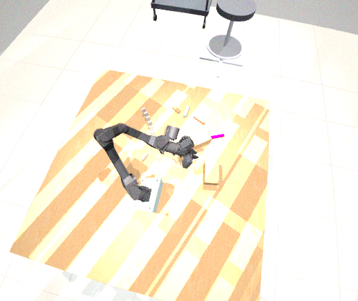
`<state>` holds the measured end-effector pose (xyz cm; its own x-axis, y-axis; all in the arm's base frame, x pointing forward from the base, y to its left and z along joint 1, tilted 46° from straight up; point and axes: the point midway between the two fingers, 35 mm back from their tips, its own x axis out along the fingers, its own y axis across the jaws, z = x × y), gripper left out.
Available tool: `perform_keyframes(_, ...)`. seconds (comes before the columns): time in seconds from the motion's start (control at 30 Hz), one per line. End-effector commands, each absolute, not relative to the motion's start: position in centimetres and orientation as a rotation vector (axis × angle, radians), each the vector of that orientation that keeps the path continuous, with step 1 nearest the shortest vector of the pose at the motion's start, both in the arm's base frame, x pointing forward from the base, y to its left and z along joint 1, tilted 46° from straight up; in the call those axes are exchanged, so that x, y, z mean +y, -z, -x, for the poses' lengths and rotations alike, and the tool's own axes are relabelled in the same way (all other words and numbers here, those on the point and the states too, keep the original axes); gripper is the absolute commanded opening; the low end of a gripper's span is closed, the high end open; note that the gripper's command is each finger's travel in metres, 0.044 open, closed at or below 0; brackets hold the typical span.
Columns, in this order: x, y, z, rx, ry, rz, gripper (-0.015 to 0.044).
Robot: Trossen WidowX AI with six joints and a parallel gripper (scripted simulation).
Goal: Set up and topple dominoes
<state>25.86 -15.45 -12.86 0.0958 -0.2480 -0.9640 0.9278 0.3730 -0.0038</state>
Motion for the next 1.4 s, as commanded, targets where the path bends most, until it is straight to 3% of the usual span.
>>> perform_keyframes(0.0,-15.4,12.3,-25.9,1.056,1.043,-0.747,0.0107)
perform_keyframes(0.9,-13.6,6.2,-24.3,0.422,1.135,-0.753,0.0107)
perform_keyframes(1.37,-13.6,5.9,-24.2,0.406,1.135,-0.756,0.0107)
